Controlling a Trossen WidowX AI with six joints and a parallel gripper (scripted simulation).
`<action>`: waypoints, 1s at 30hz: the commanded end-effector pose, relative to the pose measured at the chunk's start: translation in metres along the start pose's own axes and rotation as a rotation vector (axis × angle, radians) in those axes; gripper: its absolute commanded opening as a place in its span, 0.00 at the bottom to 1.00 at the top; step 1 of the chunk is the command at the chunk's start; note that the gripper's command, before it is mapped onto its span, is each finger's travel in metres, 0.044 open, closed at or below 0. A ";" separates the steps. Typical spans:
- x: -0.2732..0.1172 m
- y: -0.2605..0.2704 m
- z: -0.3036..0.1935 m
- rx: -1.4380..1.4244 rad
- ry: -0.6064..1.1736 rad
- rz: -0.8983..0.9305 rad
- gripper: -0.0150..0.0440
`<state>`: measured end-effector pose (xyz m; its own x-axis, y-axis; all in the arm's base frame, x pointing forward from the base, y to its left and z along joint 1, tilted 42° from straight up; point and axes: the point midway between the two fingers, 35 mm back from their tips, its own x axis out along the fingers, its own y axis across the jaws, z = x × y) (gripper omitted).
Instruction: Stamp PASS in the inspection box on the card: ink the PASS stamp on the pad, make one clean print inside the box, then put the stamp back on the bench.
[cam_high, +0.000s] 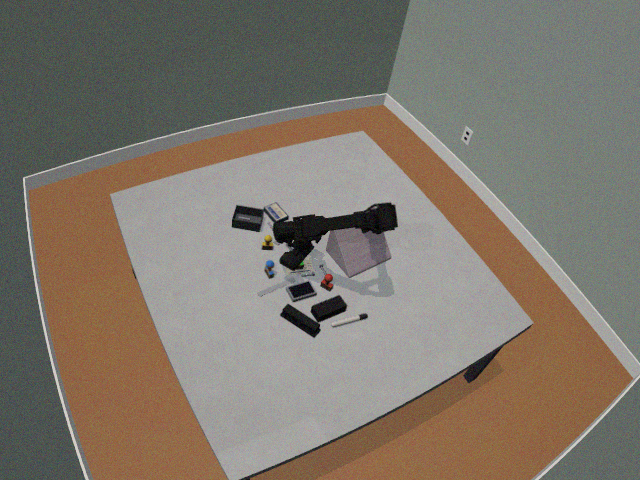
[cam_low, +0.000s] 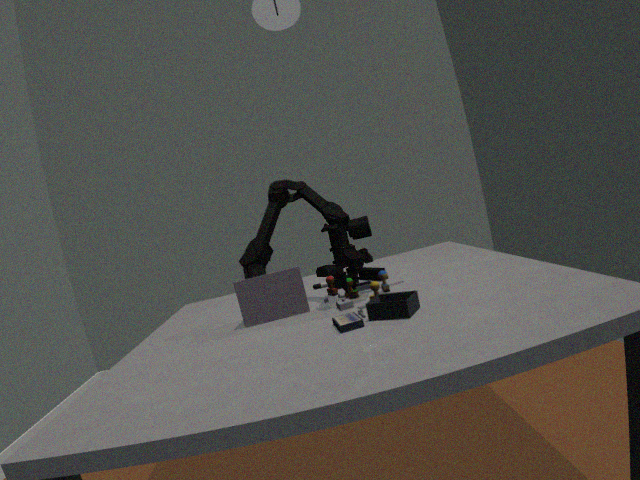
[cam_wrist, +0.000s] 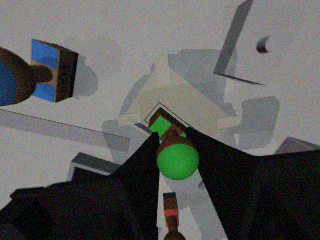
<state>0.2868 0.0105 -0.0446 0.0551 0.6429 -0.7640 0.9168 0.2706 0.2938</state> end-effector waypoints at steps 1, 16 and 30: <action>0.002 0.000 0.000 0.004 0.005 0.002 0.25; 0.002 0.000 0.000 0.004 0.005 0.002 0.25; -0.003 0.000 0.000 0.004 0.005 0.002 0.25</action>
<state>0.2865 0.0097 -0.0438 0.0526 0.6444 -0.7629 0.9202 0.2655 0.2878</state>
